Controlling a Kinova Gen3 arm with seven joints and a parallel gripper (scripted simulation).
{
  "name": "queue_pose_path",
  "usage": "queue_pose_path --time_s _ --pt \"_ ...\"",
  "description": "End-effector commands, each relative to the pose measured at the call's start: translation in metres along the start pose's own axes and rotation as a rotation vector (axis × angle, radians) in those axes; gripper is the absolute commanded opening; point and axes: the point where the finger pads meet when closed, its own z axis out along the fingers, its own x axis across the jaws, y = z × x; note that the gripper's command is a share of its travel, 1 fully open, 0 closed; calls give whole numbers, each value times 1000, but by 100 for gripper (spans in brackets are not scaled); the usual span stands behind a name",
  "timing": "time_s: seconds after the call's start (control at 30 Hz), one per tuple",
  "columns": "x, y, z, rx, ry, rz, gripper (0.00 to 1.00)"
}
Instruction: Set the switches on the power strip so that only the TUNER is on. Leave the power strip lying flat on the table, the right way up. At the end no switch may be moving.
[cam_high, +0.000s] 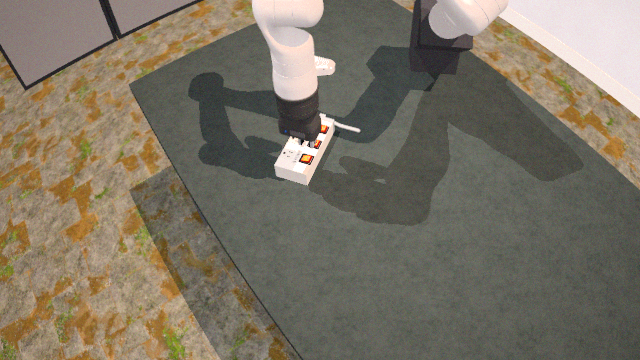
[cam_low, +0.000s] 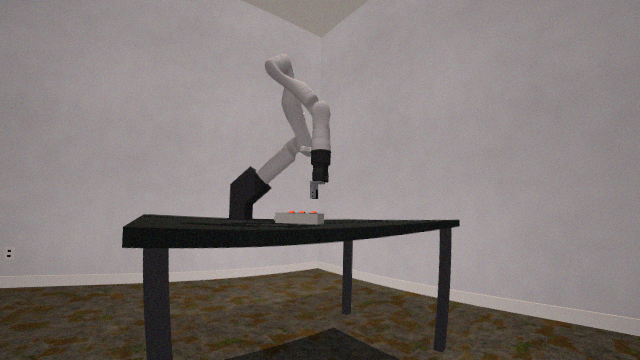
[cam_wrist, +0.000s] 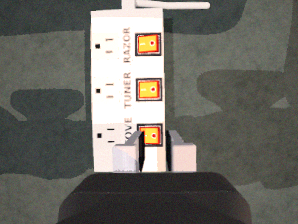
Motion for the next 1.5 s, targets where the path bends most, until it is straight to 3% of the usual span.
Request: queue_pose_path --time_s 0.0,1.47 --pt "0 0 0 0 -1 0 0" --pt "0 0 5 0 -1 0 0"
